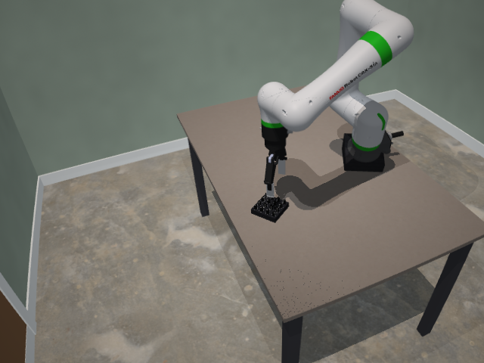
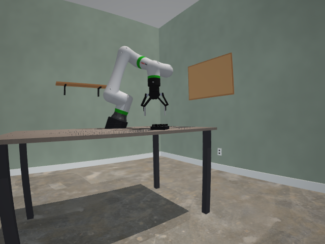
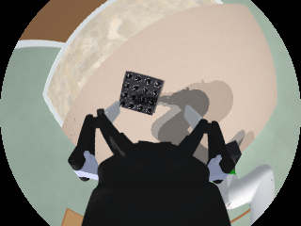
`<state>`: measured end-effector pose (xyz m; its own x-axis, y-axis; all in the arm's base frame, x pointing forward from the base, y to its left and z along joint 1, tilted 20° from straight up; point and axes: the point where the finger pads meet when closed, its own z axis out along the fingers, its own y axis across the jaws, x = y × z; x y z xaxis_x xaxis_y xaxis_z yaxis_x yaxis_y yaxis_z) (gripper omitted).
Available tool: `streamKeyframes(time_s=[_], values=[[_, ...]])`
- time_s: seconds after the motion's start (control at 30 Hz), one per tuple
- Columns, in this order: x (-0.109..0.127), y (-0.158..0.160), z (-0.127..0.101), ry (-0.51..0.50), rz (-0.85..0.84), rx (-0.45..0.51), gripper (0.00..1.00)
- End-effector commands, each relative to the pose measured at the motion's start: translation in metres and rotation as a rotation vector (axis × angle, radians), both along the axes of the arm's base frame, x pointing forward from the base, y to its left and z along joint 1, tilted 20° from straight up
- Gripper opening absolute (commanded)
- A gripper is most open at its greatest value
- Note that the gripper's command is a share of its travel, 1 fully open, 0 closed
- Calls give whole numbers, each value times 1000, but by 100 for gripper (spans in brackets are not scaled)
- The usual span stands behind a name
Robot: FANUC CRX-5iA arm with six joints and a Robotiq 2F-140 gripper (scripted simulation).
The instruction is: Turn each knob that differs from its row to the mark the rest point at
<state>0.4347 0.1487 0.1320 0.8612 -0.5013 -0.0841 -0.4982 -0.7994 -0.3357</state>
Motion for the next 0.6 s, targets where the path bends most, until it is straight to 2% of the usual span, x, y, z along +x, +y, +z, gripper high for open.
streamKeyframes(time_s=[0.0, 0.2, 0.27, 0.3, 0.57], values=[[3, 6, 4, 48, -149, 2, 100], [6, 12, 7, 98, -293, 18, 100], [6, 12, 7, 98, -293, 18, 100], [7, 15, 9, 122, -365, 25, 100], [11, 23, 13, 185, -548, 46, 100]])
